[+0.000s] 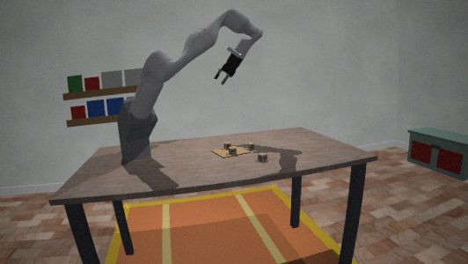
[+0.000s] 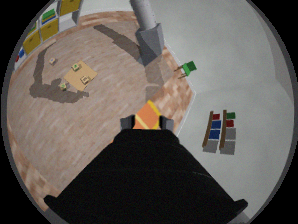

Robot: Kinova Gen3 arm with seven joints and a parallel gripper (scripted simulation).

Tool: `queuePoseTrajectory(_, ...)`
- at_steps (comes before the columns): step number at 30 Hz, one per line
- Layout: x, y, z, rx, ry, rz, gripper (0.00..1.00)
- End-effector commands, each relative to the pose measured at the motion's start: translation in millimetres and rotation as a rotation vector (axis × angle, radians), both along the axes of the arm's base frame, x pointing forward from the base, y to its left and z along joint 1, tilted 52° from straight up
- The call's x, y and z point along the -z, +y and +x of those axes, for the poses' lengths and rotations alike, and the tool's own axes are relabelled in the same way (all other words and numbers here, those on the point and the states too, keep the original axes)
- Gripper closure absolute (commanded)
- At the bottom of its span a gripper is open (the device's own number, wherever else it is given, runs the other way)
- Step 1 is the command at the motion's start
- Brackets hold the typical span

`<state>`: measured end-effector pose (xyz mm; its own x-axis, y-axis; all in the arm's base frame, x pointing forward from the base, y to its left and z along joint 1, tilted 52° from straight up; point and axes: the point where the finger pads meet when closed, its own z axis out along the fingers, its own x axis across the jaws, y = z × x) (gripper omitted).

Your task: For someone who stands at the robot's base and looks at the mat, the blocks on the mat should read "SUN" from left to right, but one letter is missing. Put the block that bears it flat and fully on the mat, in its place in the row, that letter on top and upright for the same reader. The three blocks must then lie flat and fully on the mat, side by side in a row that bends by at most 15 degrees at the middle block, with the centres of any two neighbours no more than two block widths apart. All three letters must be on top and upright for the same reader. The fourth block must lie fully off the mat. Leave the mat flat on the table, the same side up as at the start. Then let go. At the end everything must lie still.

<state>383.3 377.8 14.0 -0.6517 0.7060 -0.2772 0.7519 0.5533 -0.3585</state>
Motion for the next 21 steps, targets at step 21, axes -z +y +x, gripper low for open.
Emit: queuePoseTrajectory(21,14.0,-204,75.6,-0.017,-0.491,-0.272,0.00)
